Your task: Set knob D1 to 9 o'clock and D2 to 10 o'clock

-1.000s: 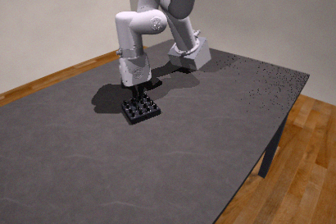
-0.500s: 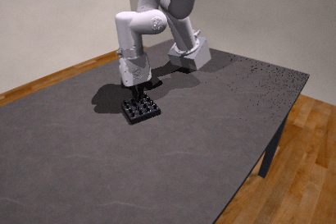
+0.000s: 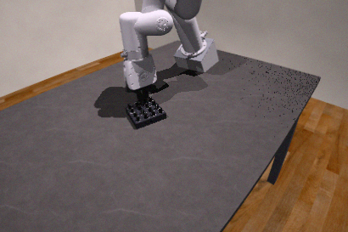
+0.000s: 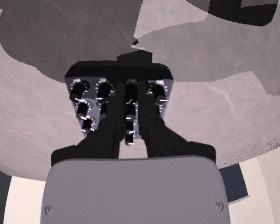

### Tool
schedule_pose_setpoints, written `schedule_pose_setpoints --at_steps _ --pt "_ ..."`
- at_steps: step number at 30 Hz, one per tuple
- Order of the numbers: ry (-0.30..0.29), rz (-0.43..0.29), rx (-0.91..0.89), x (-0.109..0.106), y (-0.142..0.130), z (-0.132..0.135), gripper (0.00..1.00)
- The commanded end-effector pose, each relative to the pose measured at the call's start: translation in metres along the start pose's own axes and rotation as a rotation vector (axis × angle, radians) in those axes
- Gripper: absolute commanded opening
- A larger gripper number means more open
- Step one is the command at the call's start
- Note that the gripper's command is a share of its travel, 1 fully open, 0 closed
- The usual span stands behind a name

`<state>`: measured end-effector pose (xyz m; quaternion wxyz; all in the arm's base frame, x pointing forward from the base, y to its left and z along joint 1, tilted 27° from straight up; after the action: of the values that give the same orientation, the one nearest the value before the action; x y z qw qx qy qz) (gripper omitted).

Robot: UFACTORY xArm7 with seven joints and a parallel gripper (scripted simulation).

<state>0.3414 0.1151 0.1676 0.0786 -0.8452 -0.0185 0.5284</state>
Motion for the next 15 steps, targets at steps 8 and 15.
schedule_pose_setpoints --at_steps 8,15 --pt "0.002 -0.002 -0.135 -0.0004 -0.0003 -0.0008 0.08" --pt "0.003 -0.002 -0.275 -0.0004 -0.0003 -0.0008 0.08"
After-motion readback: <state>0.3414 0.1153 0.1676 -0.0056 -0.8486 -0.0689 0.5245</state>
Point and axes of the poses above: the point where the finger pads meet when closed, its own x axis out along the fingers, its own z axis across the jaws, y = z × x, the point moved 4 cm from there along -x, back along the fingers, and after that the axes turned 1 degree about -x, right-handed, at the moved point
